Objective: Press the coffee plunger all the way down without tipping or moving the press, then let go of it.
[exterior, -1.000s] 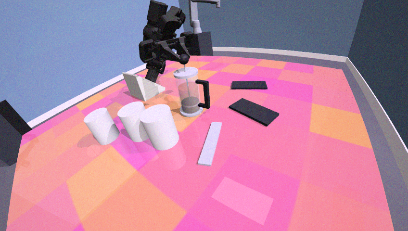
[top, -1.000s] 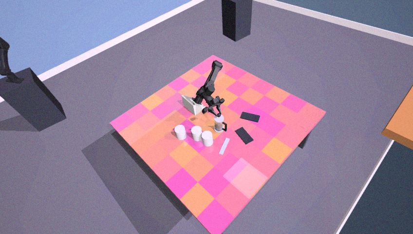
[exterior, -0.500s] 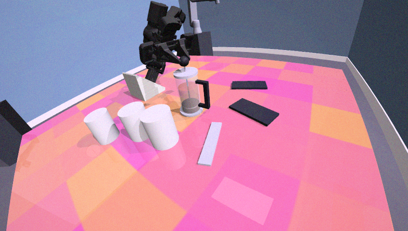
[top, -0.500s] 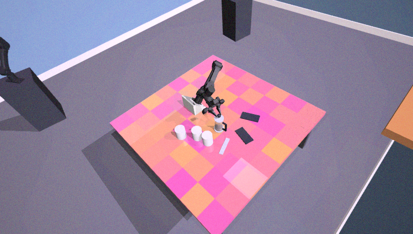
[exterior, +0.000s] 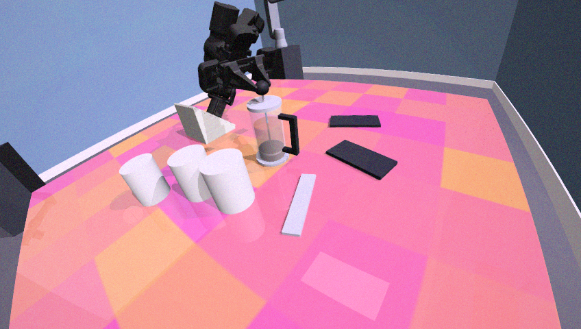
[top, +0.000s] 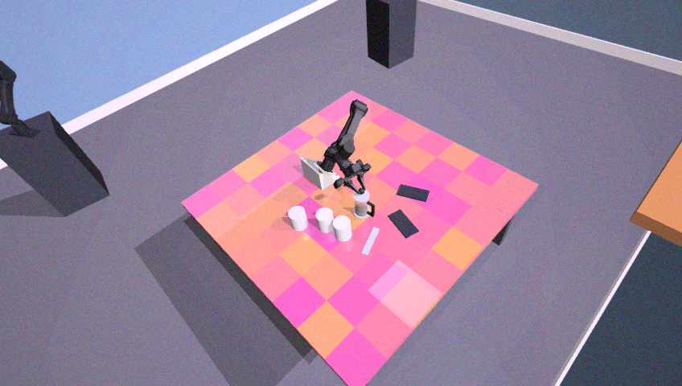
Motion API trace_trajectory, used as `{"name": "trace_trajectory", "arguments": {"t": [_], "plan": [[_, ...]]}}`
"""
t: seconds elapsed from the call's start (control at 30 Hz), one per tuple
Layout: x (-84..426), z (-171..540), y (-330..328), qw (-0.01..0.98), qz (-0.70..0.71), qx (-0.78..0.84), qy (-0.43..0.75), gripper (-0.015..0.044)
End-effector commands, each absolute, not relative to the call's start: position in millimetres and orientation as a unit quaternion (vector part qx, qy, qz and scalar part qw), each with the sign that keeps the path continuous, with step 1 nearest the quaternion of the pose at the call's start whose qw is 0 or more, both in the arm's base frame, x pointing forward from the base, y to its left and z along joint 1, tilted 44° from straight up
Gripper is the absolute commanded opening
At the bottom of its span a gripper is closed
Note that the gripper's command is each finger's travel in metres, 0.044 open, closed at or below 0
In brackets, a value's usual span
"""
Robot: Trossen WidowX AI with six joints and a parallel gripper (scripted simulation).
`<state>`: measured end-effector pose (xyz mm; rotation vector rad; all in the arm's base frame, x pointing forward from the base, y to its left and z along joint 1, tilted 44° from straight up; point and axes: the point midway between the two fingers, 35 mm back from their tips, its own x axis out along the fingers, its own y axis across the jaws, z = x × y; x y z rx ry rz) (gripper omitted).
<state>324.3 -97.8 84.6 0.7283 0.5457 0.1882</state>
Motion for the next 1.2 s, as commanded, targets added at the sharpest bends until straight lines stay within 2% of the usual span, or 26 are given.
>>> {"name": "trace_trajectory", "arguments": {"t": [0.0, 0.23, 0.63, 0.83, 1.17], "plan": [[324, 85, -98, 0.894, 0.091, 0.351, 0.263, 0.0125], [324, 85, -98, 0.894, 0.091, 0.351, 0.263, 0.0125], [324, 85, -98, 0.894, 0.091, 0.351, 0.263, 0.044], [324, 90, -104, 0.894, 0.091, 0.349, 0.265, 0.044], [311, 145, -150, 0.89, 0.094, 0.356, 0.27, 0.044]]}}
